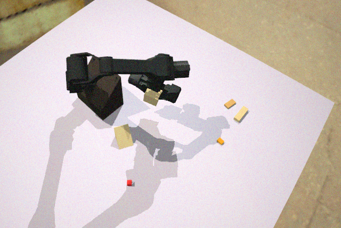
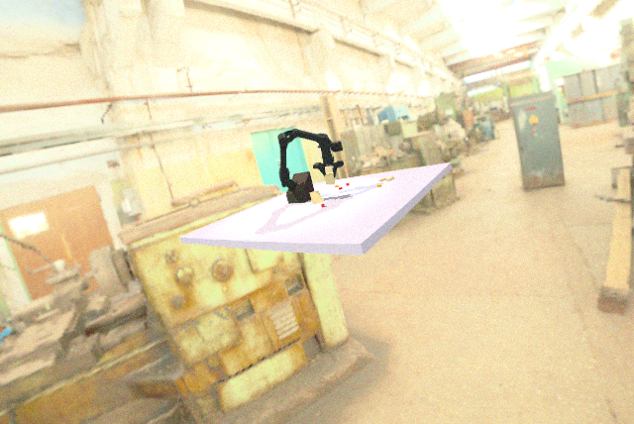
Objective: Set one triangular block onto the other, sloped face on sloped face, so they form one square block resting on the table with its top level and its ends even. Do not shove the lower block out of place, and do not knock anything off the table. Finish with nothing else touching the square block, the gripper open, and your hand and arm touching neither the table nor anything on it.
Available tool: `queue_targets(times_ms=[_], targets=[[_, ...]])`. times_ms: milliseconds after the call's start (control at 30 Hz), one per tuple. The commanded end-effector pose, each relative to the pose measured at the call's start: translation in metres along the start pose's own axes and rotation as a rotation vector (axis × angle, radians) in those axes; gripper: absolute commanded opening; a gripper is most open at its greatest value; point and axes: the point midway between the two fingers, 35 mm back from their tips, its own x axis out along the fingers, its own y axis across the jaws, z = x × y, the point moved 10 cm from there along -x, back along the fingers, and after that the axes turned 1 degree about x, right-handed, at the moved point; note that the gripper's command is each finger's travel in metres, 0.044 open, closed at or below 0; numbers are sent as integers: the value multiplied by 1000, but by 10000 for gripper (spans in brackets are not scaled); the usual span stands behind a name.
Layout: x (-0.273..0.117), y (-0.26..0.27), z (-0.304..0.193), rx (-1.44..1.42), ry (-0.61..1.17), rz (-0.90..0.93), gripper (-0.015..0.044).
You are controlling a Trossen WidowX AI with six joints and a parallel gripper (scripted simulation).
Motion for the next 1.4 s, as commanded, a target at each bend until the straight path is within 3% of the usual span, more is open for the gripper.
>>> queue_targets(times_ms=[0, 633, 867, 1367], targets=[[0, 4, 3, -131, 28, -21, 0], [-3, 17, 15, -736, 169, -87, 0], [-5, 16, 13, -742, 170, -87, 0], [-35, 4, -45, -747, 163, -96, 0]])
